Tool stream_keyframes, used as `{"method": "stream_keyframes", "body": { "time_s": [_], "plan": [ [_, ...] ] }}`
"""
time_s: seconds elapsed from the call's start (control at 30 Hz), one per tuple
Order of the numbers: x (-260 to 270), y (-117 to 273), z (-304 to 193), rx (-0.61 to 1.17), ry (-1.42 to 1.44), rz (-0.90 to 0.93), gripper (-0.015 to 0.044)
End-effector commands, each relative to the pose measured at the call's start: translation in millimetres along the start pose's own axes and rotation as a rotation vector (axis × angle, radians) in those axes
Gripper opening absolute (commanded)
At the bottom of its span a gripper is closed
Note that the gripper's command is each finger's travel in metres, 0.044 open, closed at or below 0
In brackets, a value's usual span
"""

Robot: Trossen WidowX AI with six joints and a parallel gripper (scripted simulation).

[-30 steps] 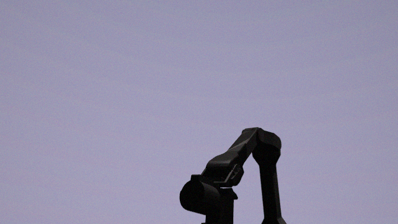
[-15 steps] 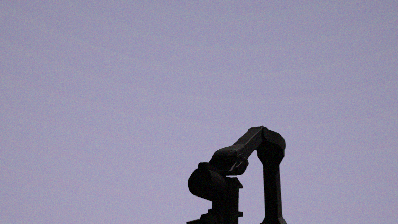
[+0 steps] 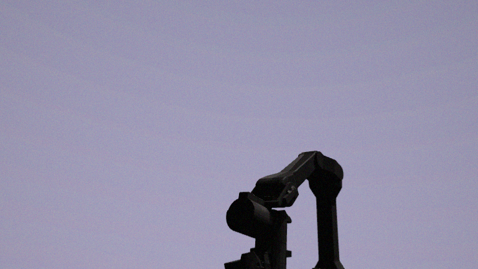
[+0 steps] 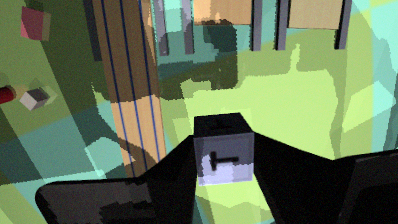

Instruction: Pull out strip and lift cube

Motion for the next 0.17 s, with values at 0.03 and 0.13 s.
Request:
{"method": "stream_keyframes", "body": {
  "time_s": [0.03,0.13],
  "plan": [
    [0.3,1.7,-0.2,-0.001,0.003,0.006,0.0000],
    [0.3,1.7,-0.2,-0.001,0.003,0.006,0.0000]
  ]
}}
Point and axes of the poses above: the point midway between the two fingers, 35 mm back from their tips, its own y axis back along the fingers, its own x axis across the jaws, z = x × y, the point moved 6 cm from there along y, back along the fingers, and after that the axes turned 10 degrees about -y, right-handed, at the moved point
